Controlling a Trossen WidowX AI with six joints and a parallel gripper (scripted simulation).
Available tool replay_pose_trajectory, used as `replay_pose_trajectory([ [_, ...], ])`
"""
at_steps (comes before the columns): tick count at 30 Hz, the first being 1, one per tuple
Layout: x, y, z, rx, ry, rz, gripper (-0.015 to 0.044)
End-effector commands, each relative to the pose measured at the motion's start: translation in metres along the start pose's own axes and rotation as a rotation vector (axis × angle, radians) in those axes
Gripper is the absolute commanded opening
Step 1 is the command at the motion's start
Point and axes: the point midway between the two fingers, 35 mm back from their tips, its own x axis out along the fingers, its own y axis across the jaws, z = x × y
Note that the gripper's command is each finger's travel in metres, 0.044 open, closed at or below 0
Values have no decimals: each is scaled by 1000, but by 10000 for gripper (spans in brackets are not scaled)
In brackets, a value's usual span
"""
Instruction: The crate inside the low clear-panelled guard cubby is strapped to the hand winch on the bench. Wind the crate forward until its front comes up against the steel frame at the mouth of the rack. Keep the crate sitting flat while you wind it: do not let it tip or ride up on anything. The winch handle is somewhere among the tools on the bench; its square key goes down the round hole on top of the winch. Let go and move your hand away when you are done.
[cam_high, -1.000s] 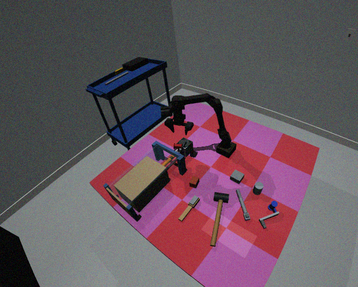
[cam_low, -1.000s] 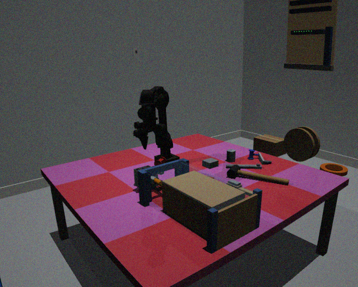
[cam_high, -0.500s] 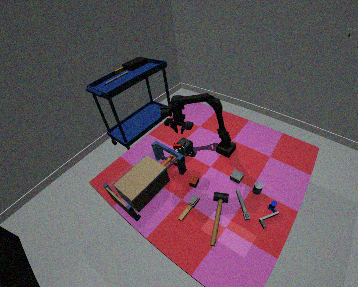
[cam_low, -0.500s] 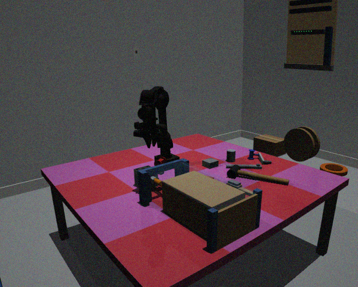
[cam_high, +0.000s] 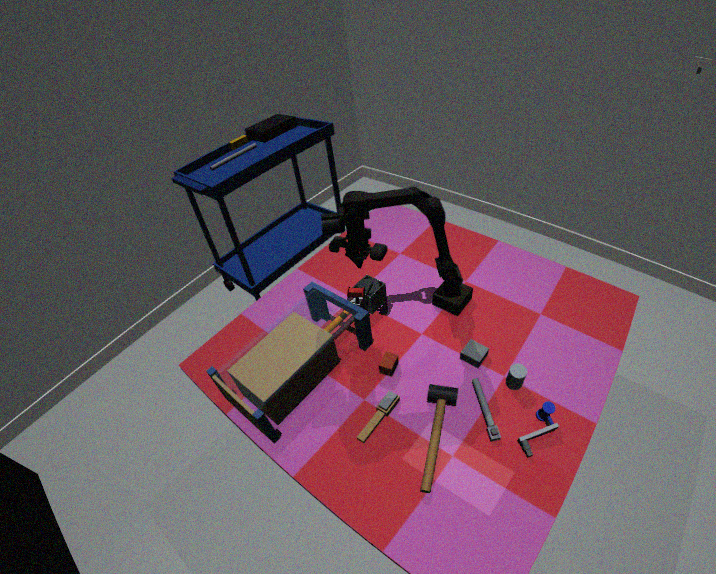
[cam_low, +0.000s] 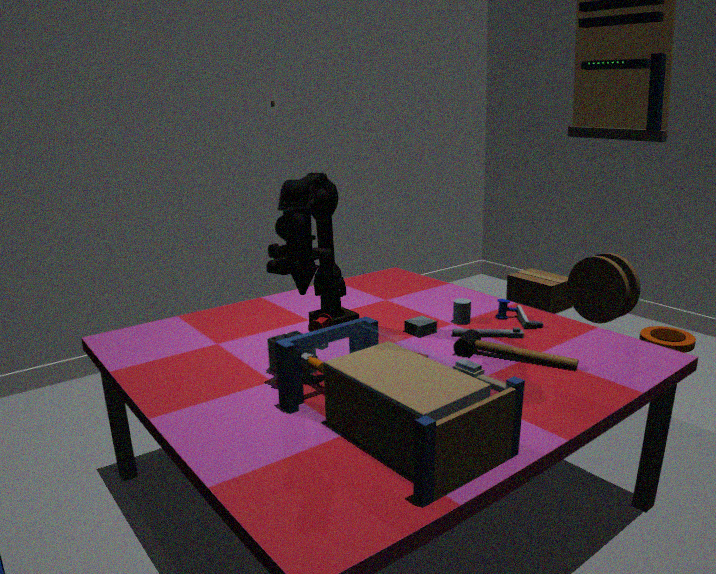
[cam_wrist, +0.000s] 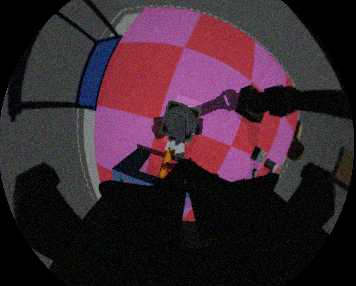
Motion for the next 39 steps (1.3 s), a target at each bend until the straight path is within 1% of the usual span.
replay_pose_trajectory([
  [1, 0, 0, 0, 0, -5, -5, 0],
  [37, 0, 0, 0, 0, -14, -13, 0],
  [39, 1, 0, -2, -73, -9, -12, 53],
])
